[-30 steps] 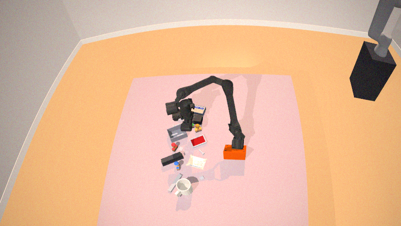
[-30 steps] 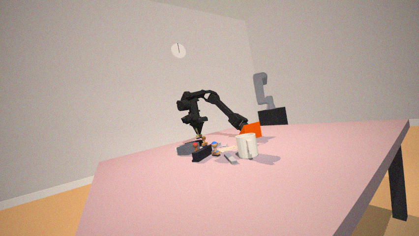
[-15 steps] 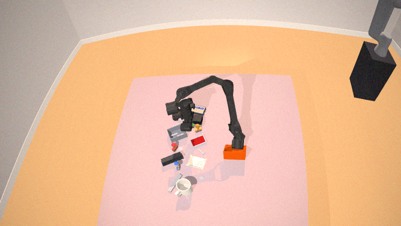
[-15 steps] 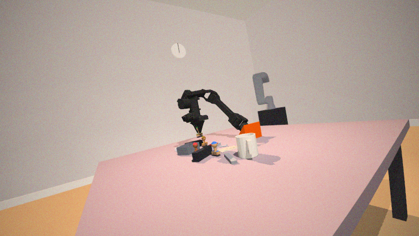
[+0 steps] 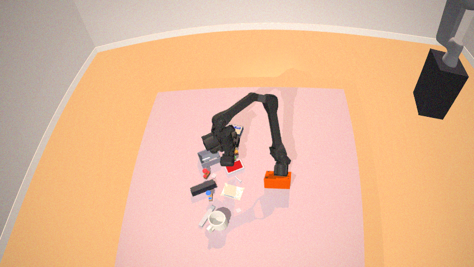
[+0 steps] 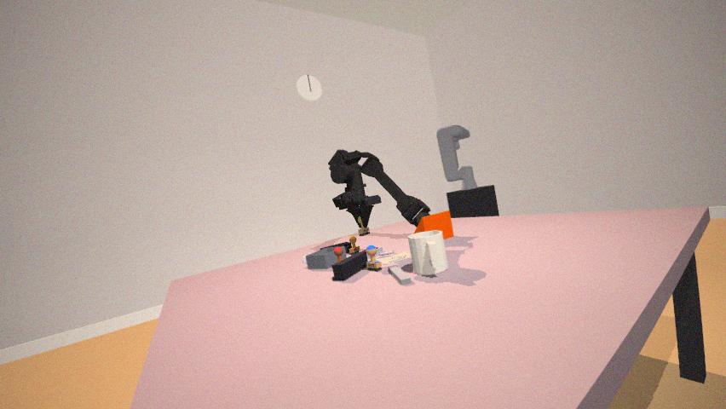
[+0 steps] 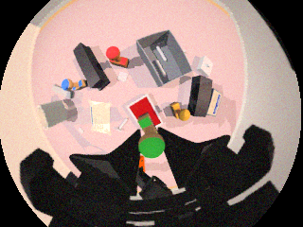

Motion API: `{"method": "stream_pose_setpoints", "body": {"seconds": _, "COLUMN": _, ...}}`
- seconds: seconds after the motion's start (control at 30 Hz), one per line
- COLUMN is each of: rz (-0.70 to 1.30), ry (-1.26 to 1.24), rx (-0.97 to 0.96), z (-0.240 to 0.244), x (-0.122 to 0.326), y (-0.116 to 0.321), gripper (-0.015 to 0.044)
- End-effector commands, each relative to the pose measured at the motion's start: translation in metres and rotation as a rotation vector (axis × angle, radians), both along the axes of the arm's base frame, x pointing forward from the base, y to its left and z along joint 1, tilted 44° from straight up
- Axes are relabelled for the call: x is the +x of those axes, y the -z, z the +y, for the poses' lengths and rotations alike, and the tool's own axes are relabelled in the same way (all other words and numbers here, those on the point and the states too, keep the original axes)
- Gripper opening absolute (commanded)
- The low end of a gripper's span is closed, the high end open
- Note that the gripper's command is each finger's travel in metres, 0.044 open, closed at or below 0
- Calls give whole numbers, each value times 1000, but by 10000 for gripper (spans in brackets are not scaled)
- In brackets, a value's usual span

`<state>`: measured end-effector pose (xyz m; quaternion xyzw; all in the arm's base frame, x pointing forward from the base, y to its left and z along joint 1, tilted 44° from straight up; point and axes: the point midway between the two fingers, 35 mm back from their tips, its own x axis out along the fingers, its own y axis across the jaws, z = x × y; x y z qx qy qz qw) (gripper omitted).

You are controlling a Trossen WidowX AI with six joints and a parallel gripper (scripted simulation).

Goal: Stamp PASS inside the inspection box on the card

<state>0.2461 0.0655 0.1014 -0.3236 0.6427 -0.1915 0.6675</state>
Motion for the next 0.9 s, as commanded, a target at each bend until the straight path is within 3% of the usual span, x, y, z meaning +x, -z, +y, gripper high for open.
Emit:
{"method": "stream_pose_setpoints", "body": {"seconds": 0.0, "rz": -6, "ry": 6, "rx": 5, "z": 1, "x": -3, "y": 2, "gripper": 0}}
{"method": "stream_pose_setpoints", "body": {"seconds": 0.87, "rz": -5, "ry": 5, "rx": 6, "z": -10, "x": 0, "y": 15, "gripper": 0}}
